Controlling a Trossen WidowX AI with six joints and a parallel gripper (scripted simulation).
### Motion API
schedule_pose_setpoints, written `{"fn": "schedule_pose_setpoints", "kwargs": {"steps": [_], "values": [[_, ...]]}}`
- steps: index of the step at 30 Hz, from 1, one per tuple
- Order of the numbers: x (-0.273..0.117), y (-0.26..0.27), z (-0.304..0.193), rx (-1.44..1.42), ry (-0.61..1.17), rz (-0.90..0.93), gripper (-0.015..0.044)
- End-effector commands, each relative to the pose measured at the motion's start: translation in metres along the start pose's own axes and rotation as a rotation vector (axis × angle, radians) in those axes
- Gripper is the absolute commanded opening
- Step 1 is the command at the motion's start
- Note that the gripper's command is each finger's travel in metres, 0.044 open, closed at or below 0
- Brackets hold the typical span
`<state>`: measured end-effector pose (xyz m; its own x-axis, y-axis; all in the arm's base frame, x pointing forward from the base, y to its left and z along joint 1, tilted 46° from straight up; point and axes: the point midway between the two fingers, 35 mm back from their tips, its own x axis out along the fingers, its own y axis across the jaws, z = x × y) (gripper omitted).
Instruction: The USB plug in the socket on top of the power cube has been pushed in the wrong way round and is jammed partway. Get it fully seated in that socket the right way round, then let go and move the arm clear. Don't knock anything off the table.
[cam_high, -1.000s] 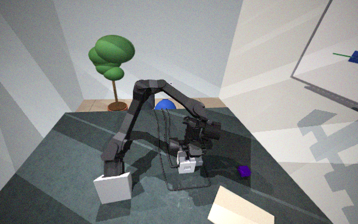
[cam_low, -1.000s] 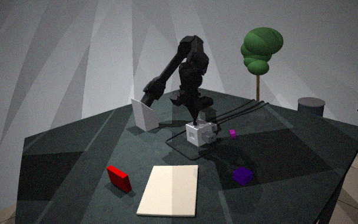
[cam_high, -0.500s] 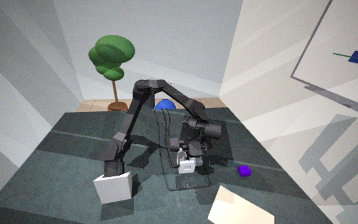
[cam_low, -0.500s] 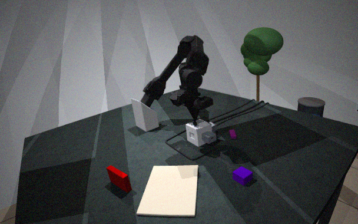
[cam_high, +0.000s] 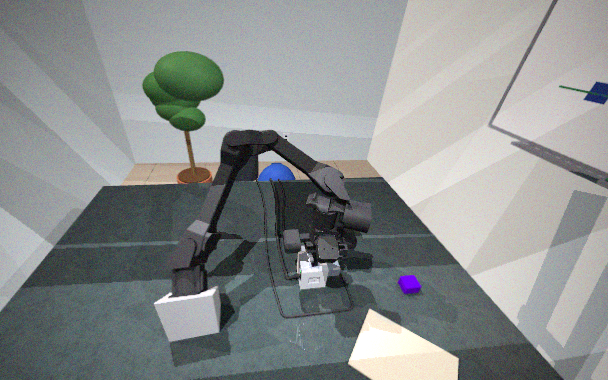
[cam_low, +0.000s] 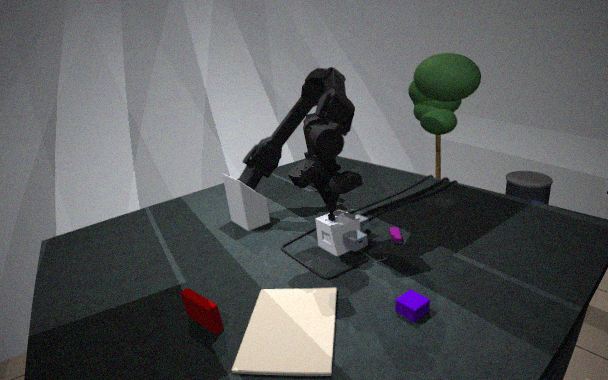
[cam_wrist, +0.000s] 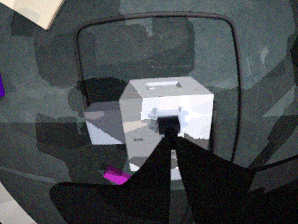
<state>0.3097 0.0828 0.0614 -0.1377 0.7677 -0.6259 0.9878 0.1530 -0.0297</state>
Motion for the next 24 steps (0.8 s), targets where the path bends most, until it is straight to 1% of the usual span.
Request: {"fn": "schedule_pose_setpoints", "kwargs": {"steps": [1, 16, 19, 20, 24], "values": [[0.0027, -0.0004, -0.0010, -0.002, 0.002, -0.005, 0.0000], [0.0027, -0.0004, -0.0010, -0.002, 0.002, -0.005, 0.0000], [0.0001, -0.0001, 0.0000, 0.001, 0.000, 0.000, 0.0079], [0.0001, -0.0001, 0.0000, 0.001, 0.000, 0.000, 0.0095], [0.0001, -0.0001, 0.0000, 0.001, 0.000, 0.000, 0.0095]]}}
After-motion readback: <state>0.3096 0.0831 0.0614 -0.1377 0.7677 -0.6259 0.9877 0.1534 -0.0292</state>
